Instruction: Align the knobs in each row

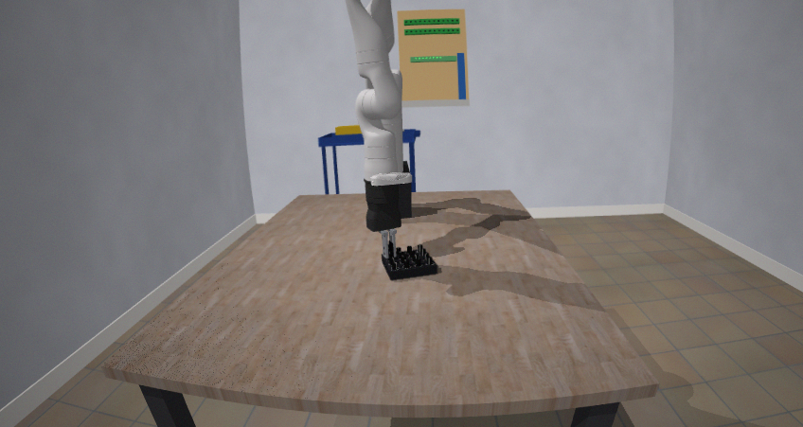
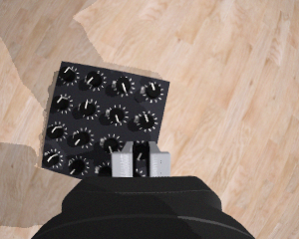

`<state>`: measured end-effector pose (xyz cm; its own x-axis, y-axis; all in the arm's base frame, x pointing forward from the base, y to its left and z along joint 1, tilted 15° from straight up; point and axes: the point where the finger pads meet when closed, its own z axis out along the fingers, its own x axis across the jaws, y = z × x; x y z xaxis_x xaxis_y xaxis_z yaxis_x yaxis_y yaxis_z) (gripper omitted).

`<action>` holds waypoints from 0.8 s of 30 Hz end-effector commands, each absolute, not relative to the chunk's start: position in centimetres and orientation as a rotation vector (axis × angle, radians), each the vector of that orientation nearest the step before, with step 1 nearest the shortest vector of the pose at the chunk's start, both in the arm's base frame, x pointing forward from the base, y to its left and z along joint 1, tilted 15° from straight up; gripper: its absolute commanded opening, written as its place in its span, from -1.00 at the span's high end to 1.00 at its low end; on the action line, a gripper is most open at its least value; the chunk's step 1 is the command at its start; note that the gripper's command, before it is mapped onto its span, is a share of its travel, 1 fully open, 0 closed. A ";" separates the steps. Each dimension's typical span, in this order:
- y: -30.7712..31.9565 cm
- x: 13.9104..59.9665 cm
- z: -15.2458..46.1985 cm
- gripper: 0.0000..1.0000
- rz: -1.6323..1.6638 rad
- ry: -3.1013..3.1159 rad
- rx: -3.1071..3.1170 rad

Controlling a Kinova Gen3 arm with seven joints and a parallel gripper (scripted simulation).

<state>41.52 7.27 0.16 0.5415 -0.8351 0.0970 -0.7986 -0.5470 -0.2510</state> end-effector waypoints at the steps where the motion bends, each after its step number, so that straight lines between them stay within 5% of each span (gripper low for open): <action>1: 7.3 41.8 0.2 0.40 -0.318 1.298 -2.653; 24: 7.6 41.5 0.2 0.40 -0.367 0.563 -2.950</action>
